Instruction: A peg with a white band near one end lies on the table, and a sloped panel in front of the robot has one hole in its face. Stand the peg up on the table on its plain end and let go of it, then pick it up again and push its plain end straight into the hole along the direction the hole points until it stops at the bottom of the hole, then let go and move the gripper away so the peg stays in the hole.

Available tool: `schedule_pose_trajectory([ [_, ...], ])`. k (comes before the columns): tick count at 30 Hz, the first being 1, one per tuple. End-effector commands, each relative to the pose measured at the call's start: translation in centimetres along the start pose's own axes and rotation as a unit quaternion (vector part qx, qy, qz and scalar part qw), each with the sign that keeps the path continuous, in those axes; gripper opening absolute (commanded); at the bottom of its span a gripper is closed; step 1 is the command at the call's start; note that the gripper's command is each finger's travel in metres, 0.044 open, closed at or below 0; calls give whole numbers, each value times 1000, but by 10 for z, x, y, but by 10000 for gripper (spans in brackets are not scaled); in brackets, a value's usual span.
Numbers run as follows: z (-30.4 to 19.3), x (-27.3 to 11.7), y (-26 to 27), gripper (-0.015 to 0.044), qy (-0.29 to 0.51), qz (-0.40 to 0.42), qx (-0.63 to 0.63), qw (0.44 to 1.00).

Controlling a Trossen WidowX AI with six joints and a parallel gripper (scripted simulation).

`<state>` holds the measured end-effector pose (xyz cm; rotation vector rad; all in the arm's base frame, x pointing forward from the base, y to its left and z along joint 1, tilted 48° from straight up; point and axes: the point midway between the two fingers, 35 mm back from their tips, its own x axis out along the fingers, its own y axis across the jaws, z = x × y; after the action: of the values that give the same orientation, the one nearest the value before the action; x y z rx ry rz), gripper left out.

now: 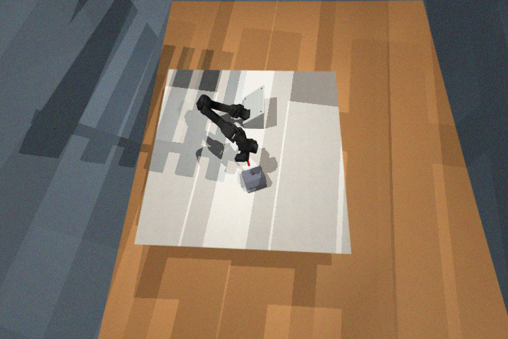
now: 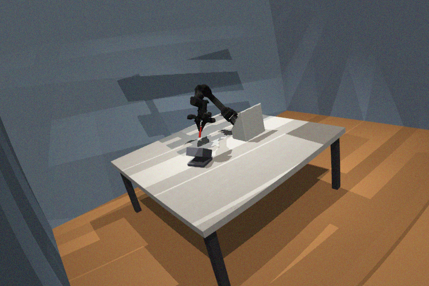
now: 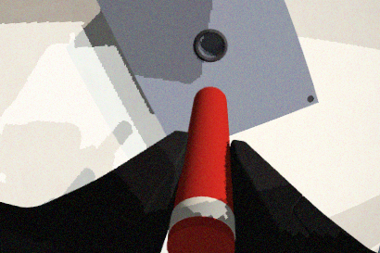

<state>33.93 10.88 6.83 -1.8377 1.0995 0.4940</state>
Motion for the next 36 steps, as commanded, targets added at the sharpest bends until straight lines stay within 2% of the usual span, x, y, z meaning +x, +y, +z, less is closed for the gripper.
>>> schedule_pose_trajectory([
  [1, 3, 9, 3, 0, 0, 4, -9, 1000],
  [19, 7, 40, 3, 0, -3, -3, -18, 1000],
  [36, 7, 50, 2, 0, -3, -3, -8, 1000],
])
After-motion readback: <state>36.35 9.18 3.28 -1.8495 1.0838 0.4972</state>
